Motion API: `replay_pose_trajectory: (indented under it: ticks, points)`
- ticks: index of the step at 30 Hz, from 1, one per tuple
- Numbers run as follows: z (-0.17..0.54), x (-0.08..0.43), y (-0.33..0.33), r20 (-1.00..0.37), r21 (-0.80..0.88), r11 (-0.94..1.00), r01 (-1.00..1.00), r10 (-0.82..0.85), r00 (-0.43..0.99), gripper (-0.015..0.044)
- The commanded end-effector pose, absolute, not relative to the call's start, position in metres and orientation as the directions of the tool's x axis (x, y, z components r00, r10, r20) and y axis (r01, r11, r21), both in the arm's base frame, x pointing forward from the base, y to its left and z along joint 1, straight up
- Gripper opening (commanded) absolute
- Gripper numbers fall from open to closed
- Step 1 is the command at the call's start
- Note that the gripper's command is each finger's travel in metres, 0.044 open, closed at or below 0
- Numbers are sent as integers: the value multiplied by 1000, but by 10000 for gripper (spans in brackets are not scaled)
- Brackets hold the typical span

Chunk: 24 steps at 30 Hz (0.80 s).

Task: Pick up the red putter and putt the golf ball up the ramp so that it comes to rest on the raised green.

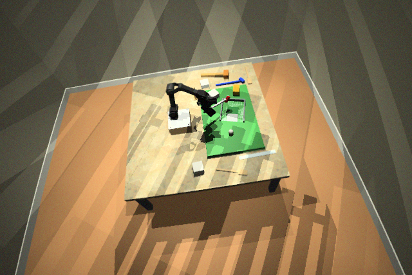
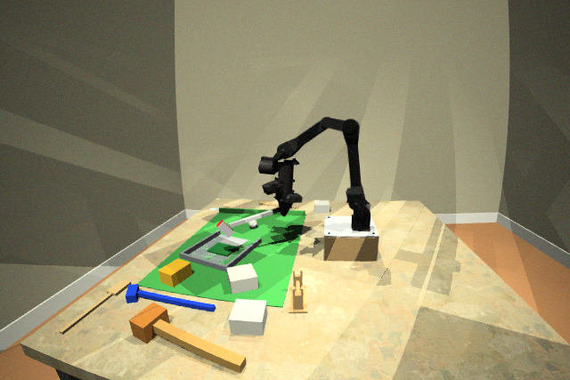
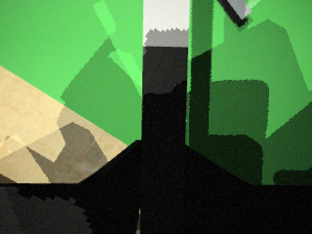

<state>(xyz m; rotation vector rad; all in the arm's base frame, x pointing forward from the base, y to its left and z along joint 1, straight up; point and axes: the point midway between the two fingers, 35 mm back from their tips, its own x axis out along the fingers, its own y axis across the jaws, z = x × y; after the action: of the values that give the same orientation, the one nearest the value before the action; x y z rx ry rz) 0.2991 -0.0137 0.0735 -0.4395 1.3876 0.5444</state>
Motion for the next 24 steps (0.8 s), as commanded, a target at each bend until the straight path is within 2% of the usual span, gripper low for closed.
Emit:
replay_pose_trajectory:
  ticks: [1, 12, 24]
  points:
    - [77, 302, -35, -992, 20, 863, -504, 81, 100, 0]
    - [82, 294, -100, -997, 9, 980, -200, 25, 79, 0]
    - [88, 272, -165, -999, -11, 989, 145, -17, 40, 0]
